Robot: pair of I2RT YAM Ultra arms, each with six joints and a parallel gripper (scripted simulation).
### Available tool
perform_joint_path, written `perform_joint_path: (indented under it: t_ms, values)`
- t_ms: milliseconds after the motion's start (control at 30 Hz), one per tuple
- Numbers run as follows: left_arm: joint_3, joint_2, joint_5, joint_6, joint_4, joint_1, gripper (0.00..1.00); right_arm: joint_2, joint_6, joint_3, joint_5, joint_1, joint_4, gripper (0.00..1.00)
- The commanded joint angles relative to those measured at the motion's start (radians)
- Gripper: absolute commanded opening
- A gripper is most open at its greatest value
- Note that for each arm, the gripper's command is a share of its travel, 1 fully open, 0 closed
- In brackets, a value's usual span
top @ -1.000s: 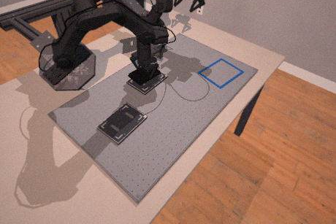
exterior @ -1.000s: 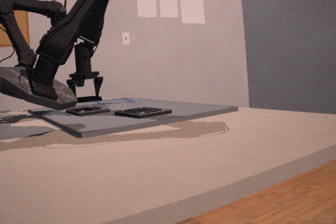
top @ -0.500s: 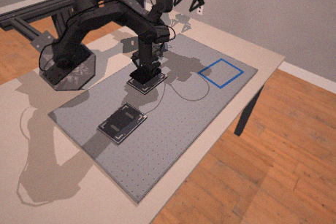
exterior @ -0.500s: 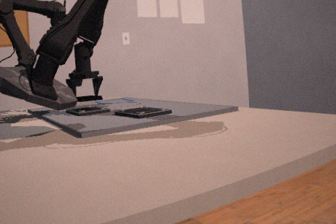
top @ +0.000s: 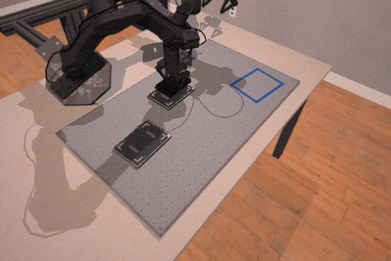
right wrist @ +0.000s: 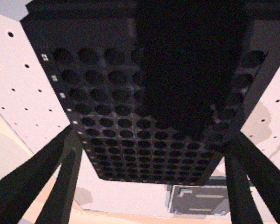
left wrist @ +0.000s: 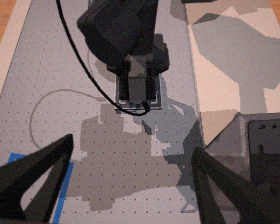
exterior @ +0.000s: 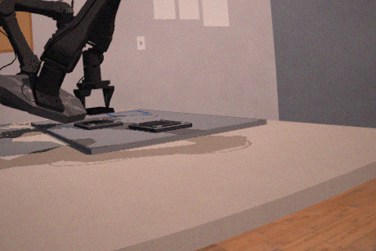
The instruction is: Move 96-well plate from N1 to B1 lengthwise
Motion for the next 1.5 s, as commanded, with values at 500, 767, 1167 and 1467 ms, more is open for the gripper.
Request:
perform_joint_path:
  t_ms: [500, 767, 1167, 1467]
  values:
    - [0.03, -0.024, 0.028, 0.008, -0.019, 0.009, 1.0, -0.026, -0.018, -0.043, 0.005, -0.01, 0.028, 0.79]
    - [0.03, -0.024, 0.028, 0.008, -0.019, 0.009, 1.0, -0.026, -0.017, -0.033, 0.003, -0.01, 0.029, 0.79]
    - [0.03, -0.024, 0.028, 0.008, -0.019, 0.009, 1.0, 0.031, -0.056, -0.068, 0.014, -0.045, 0.129, 0.79]
    - [0.03, -0.024, 0.028, 0.008, -0.019, 0.009, 1.0, 0.066, -0.082, -0.084, 0.013, -0.069, 0.187, 0.79]
